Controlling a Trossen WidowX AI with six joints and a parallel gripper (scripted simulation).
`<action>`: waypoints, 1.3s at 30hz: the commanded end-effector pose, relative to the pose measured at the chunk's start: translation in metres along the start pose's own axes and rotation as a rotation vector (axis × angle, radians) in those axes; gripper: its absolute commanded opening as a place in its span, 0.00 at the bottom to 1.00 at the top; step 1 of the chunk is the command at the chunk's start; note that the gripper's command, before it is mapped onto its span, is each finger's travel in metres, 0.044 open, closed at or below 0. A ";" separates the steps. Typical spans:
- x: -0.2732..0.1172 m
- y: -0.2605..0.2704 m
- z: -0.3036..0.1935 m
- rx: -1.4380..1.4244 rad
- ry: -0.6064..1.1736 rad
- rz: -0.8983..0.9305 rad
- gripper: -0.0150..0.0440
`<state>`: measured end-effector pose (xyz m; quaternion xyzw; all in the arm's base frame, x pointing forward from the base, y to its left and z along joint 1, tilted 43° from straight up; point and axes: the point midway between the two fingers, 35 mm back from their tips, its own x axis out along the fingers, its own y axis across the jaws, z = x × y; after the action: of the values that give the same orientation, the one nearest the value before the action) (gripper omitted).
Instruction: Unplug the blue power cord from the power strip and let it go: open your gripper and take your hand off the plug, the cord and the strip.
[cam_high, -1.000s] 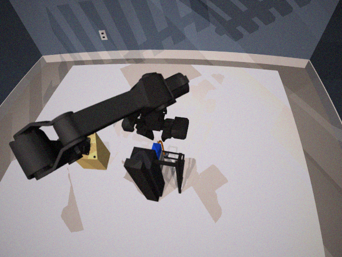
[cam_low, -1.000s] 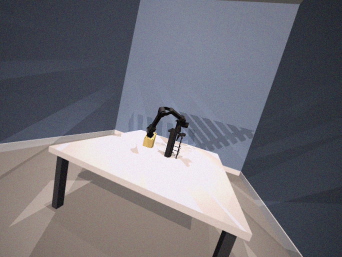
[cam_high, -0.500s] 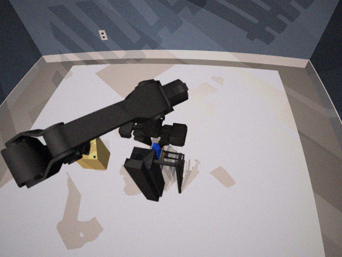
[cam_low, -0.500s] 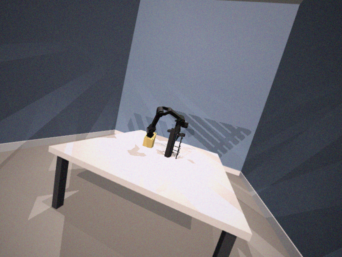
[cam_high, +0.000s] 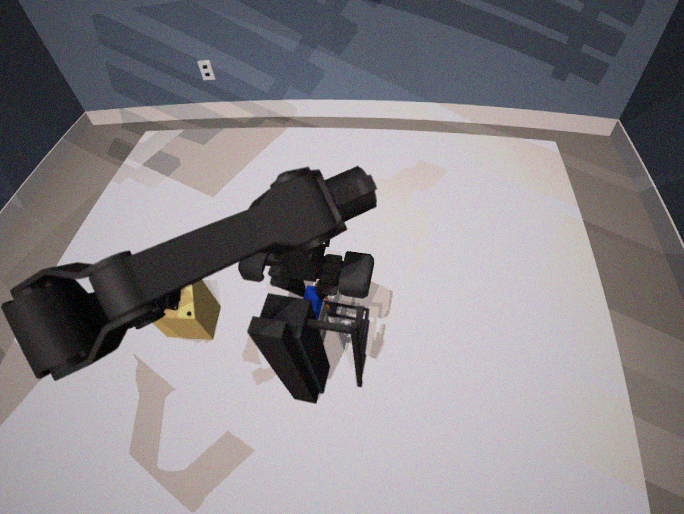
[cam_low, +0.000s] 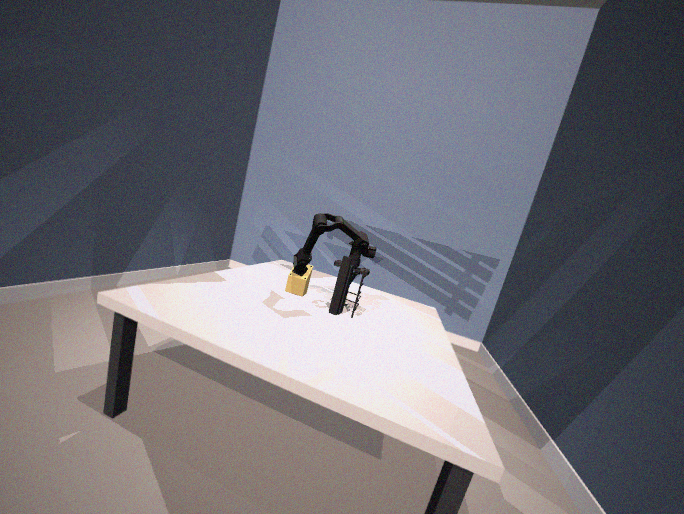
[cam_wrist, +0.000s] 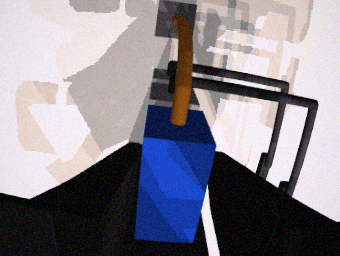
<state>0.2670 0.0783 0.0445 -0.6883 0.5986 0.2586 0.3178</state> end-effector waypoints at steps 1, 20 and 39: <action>0.000 0.000 0.000 0.001 0.000 0.000 0.35; -0.001 -0.002 0.013 0.000 -0.002 -0.001 0.25; -0.004 -0.002 0.044 -0.002 -0.003 -0.001 0.25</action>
<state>0.2691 0.0943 0.0281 -0.6937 0.6061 0.2453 0.3020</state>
